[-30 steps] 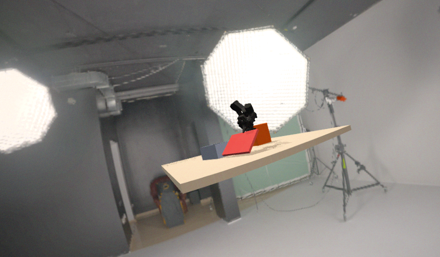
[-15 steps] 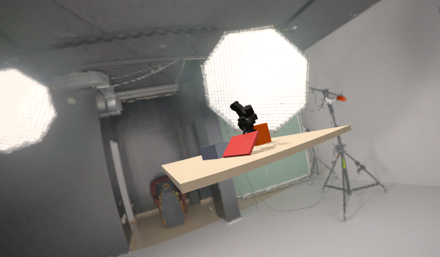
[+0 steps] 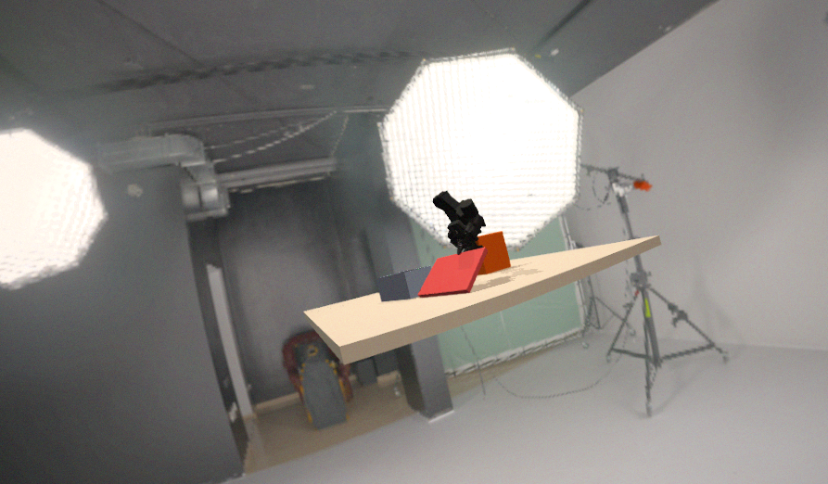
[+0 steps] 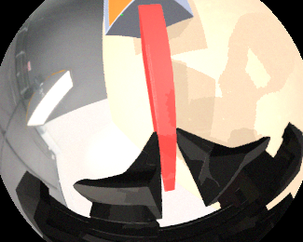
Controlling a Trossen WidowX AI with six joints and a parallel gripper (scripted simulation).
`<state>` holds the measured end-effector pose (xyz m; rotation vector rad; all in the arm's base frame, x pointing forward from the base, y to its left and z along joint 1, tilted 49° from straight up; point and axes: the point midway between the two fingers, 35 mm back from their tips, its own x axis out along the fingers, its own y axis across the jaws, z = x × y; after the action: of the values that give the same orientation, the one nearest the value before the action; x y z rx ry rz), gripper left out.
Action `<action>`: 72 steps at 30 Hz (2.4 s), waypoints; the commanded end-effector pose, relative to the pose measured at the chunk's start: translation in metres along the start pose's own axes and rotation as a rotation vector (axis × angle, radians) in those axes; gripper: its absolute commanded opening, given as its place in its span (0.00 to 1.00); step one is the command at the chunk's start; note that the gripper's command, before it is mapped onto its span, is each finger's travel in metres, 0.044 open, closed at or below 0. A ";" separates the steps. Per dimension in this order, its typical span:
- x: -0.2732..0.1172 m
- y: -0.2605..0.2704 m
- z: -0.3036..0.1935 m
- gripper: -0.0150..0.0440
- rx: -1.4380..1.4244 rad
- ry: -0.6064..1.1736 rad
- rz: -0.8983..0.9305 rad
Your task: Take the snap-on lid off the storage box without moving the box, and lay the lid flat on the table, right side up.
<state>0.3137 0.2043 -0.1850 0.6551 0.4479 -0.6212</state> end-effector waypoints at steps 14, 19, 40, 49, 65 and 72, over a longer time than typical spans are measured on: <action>0.012 -0.016 0.001 0.25 -0.009 0.000 -0.013; 0.014 -0.020 0.001 0.25 -0.010 -0.001 -0.013; 0.025 -0.033 0.002 0.25 -0.010 -0.001 -0.013; 0.030 -0.038 0.002 0.25 -0.010 -0.002 -0.013; 0.038 -0.049 0.002 0.25 -0.011 -0.002 -0.013; 0.034 -0.039 0.002 0.52 -0.010 -0.002 -0.013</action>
<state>0.3129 0.1644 -0.2197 0.6444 0.4492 -0.6292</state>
